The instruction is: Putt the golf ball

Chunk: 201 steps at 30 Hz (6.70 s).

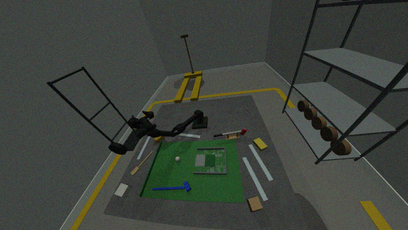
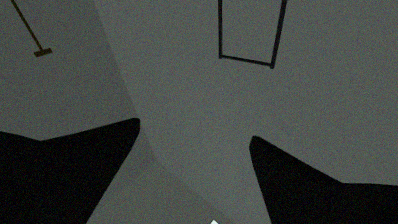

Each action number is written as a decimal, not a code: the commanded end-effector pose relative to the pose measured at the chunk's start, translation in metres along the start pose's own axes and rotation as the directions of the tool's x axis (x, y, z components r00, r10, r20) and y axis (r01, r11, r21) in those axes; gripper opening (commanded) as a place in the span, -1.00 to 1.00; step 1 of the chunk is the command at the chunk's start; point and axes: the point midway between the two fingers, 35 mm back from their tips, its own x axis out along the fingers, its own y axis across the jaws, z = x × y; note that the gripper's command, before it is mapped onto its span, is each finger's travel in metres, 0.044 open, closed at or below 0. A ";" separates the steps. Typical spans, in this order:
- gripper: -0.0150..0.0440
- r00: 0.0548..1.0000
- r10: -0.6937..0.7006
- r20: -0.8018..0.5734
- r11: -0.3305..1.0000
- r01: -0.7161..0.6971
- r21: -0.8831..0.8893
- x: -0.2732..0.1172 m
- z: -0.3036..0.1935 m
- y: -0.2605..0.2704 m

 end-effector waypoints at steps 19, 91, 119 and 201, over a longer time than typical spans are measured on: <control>1.00 0.879 0.347 -0.326 0.915 -0.242 0.324 0.108 -0.147 0.135; 1.00 -0.513 0.418 0.750 0.694 0.713 0.101 -0.499 -0.003 0.402; 1.00 -0.463 0.425 0.778 0.704 0.709 0.038 -0.512 0.059 0.414; -0.49 -0.489 0.320 0.812 0.908 0.402 -0.116 -0.455 0.022 0.306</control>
